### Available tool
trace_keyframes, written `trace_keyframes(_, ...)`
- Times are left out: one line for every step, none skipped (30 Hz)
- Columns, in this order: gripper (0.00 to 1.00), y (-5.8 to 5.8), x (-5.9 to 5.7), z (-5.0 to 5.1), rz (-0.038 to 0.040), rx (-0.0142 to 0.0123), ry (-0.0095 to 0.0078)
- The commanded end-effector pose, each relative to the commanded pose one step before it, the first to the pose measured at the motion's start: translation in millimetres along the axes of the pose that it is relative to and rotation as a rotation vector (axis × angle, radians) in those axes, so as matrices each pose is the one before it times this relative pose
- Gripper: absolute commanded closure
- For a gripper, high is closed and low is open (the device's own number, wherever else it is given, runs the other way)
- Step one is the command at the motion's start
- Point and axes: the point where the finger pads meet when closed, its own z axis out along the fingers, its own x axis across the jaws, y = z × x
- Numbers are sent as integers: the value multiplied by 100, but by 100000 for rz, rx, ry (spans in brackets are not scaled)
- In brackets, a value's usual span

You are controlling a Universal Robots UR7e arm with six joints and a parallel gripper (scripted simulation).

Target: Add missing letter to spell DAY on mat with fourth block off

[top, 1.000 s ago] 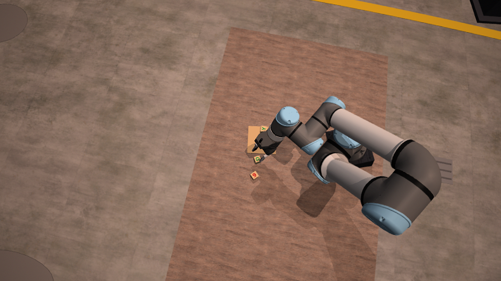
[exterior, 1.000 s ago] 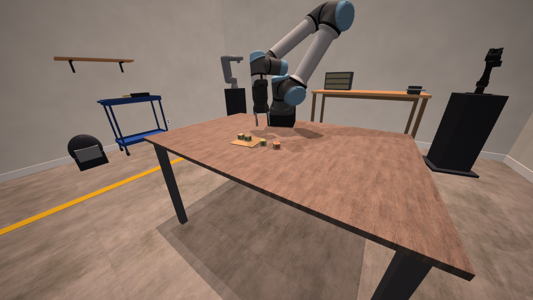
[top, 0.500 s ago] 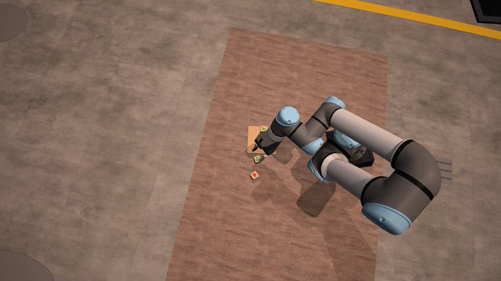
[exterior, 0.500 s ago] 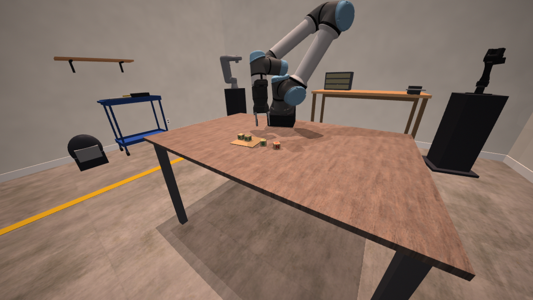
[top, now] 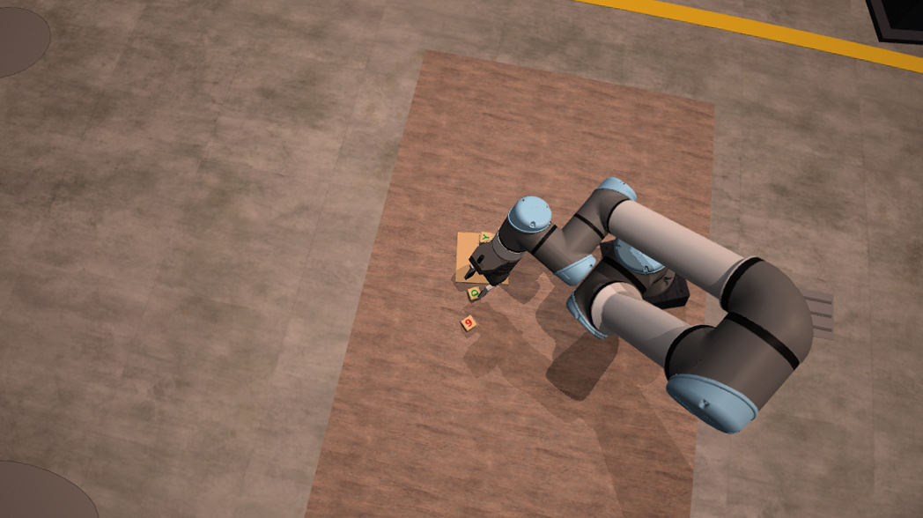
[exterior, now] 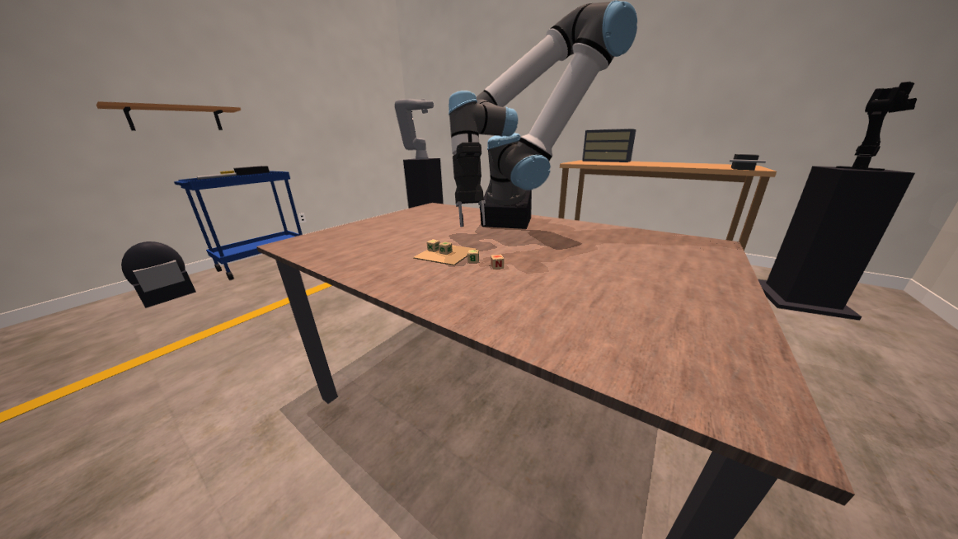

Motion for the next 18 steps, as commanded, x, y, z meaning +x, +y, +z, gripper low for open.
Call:
trace_keyframes(0, 105, 172, -46, 107, 26, 91)
trace_keyframes(0, 82, 167, -42, -43, -44, 19)
trace_keyframes(0, 133, 253, -63, -63, -96, 38)
trace_keyframes(0, 0, 0, 0, 0, 0, 0)
trace_keyframes(0, 0, 0, 0, 0, 0, 0)
trace_keyframes(0, 219, 296, -52, -27, -152, -36)
trace_keyframes(0, 306, 331, -41, 12, -189, -111)
trace_keyframes(0, 355, 395, -74, -28, -184, -57)
trace_keyframes(0, 409, 446, -93, -25, -177, -63)
trace_keyframes(0, 456, 485, -113, -20, -154, -65)
trace_keyframes(0, 493, 512, -134, -12, -117, -61)
trace_keyframes(0, 518, 524, -154, -4, -69, -51)
trace_keyframes(0, 531, 523, -172, 5, -14, -35)
trace_keyframes(0, 531, 510, -186, 13, 42, -15)
trace_keyframes(0, 518, 485, -195, 19, 94, 8)
trace_keyframes(0, 492, 451, -199, 23, 137, 31)
trace_keyframes(0, 456, 409, -195, 25, 167, 52)
trace_keyframes(0, 409, 360, -184, 25, 183, 67)
